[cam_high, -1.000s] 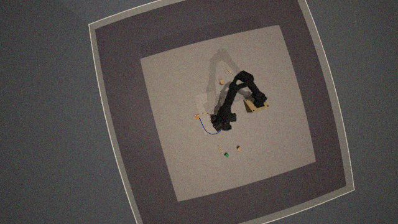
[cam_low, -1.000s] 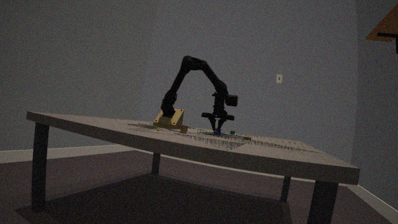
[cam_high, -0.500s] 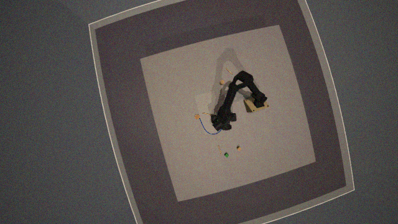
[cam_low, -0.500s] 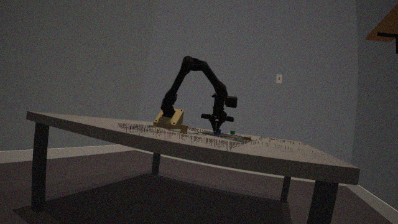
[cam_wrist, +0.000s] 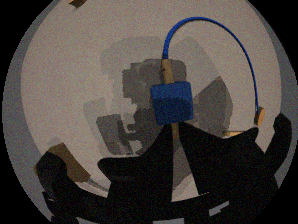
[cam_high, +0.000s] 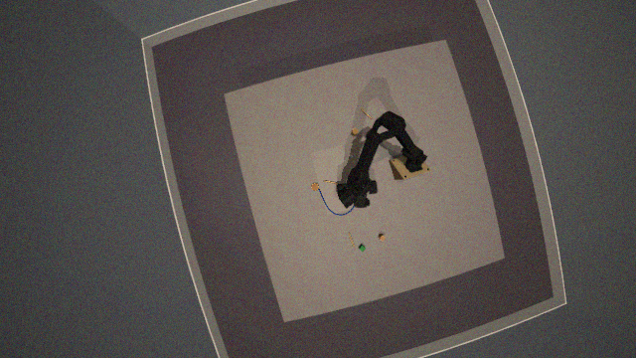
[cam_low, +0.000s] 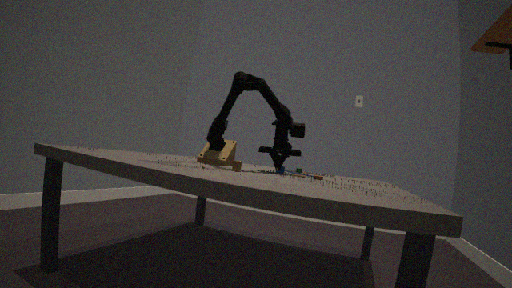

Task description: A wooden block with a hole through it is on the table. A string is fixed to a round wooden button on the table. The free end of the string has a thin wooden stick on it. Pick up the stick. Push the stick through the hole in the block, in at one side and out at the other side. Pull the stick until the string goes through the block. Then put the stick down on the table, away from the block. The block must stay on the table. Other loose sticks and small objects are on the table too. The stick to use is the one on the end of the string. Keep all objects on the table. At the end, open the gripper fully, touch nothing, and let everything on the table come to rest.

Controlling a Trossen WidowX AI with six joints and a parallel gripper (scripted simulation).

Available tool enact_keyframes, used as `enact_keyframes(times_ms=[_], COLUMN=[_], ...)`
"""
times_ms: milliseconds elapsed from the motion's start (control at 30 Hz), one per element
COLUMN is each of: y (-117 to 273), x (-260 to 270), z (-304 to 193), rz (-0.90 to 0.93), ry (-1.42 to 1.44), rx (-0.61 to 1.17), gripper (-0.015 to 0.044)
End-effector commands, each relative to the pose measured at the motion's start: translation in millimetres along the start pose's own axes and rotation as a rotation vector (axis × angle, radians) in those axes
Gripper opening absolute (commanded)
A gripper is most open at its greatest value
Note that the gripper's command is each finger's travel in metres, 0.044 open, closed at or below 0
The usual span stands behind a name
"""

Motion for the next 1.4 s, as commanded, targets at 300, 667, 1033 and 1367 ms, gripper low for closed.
enact_keyframes(times_ms=[300, 667, 1033, 1367], y=[-2.6, -2.9, -2.9, -2.4], x=[-2.1, -4.1, -4.2, -4.9], z=[-2.6, -3.2, -3.8, -5.4], rz=[-0.005, -0.013, -0.018, -0.020], ry=[0.018, 0.016, 0.013, 0.009], rx=[-0.039, -0.042, -0.043, -0.042], gripper=[0.0000, 0.0000, 0.0000, 0.0000])
Point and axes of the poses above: the point midway between the two fingers, 35 mm back from their tips, its own y axis back along the fingers, its own x axis across the jaws, z = x × y, the point moved 3 cm from there along y, back along the fingers, and after that the axes turned 2 degrees about -y, right-handed, at the moved point
